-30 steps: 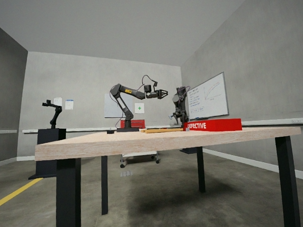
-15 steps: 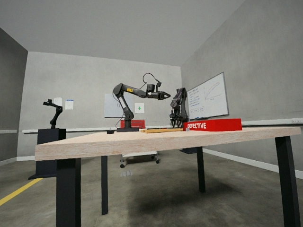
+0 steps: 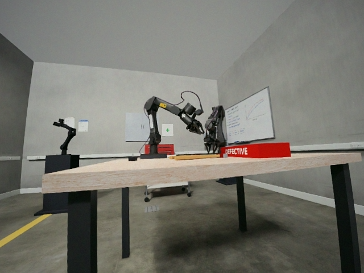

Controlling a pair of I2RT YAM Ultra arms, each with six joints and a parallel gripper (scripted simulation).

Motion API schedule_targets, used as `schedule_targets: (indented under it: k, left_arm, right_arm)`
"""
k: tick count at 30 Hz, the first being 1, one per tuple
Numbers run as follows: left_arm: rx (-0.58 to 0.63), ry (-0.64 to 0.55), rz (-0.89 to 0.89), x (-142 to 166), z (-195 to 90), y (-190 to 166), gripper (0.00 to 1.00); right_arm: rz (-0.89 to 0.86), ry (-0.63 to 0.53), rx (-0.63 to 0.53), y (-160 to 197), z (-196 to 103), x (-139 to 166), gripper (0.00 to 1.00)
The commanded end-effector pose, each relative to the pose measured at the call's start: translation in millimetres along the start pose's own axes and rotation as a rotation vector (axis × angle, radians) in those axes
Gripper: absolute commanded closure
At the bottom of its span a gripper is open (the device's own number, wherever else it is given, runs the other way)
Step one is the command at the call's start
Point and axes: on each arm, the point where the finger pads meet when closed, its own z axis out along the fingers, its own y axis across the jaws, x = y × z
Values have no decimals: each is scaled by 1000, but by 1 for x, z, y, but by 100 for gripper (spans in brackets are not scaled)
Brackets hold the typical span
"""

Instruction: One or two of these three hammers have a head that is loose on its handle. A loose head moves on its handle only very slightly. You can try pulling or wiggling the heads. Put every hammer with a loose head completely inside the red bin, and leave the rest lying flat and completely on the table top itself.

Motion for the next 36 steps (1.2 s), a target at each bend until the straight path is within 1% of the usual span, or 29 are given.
schedule_targets:
  k: [1, 4, 9, 10, 12, 14, 16, 20, 23, 29, 30, 31, 34, 36]
  left_arm:
    - [2, -35, 21, -5, -8, -4, 53]
    - [2, -35, 21, -5, -8, -4, 53]
    - [1, -33, 15, -6, -7, -2, 53]
    - [1, -33, 15, -6, -7, -2, 53]
    - [1, -33, 15, -6, -7, -2, 53]
    - [1, -33, 15, -6, -7, -2, 53]
    - [1, -33, 15, -6, -7, -2, 53]
    - [1, -33, 15, -6, -7, -2, 53]
    - [1, -33, 15, -6, -7, -2, 53]
    - [1, -33, 15, -6, -7, -2, 53]
    - [1, -33, 15, -6, -7, -2, 53]
    - [1, -33, 15, -6, -7, -2, 53]
    - [1, -33, 15, -6, -7, -2, 53]
    - [2, -34, 21, -6, -2, -5, 53]
  right_arm:
    - [-35, 213, 63, -26, 11, 29, 63]
    - [-36, 347, 95, -43, 16, 55, 63]
    - [-23, 569, 131, -67, 16, 96, 63]
    - [-19, 602, 136, -71, 16, 102, 63]
    - [-19, 602, 136, -71, 16, 102, 63]
    - [-6, 679, 145, -80, 15, 115, 63]
    - [3, 719, 149, -84, 14, 122, 63]
    - [17, 761, 155, -90, 15, 128, 63]
    - [24, 731, 166, -92, 18, 122, 63]
    - [24, 731, 166, -92, 18, 122, 63]
    - [24, 732, 166, -93, 19, 123, 63]
    - [25, 752, 168, -94, 21, 130, 63]
    - [17, 740, 164, -95, 28, 130, 63]
    - [17, 739, 164, -95, 30, 131, 63]
